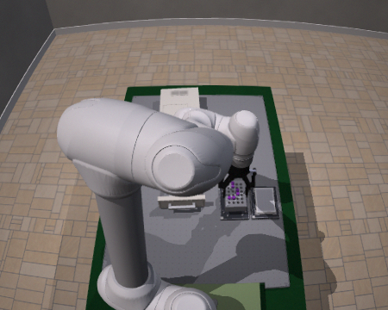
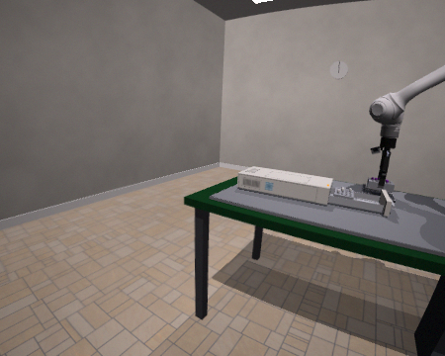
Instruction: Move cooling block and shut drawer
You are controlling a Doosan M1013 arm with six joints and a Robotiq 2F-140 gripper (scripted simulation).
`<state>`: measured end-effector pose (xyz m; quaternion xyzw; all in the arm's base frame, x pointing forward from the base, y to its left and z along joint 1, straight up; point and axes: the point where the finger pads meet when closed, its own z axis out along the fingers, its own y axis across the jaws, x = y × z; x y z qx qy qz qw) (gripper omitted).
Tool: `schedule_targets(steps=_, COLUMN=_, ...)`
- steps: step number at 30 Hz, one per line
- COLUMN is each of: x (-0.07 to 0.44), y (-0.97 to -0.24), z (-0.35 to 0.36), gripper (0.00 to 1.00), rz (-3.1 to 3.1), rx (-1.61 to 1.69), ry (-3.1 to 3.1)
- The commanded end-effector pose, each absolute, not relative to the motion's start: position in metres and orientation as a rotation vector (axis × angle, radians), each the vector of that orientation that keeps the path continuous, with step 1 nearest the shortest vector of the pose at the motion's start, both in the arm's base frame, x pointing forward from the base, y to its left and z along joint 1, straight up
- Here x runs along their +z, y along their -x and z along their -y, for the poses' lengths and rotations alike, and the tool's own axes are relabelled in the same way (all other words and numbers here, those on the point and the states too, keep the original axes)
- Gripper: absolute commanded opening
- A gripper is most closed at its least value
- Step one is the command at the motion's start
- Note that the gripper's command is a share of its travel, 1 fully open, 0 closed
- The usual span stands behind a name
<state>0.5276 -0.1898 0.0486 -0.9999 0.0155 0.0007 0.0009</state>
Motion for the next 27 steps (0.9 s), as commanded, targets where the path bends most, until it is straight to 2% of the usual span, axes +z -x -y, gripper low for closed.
schedule_targets(steps=1, x=0.047, y=-0.5282, z=0.1899, gripper=0.1, rz=-0.049, rx=0.0, ry=3.14)
schedule_targets(steps=27, x=0.0398, y=-0.5282, z=0.1899, gripper=0.1, rz=-0.049, rx=0.0, ry=3.14)
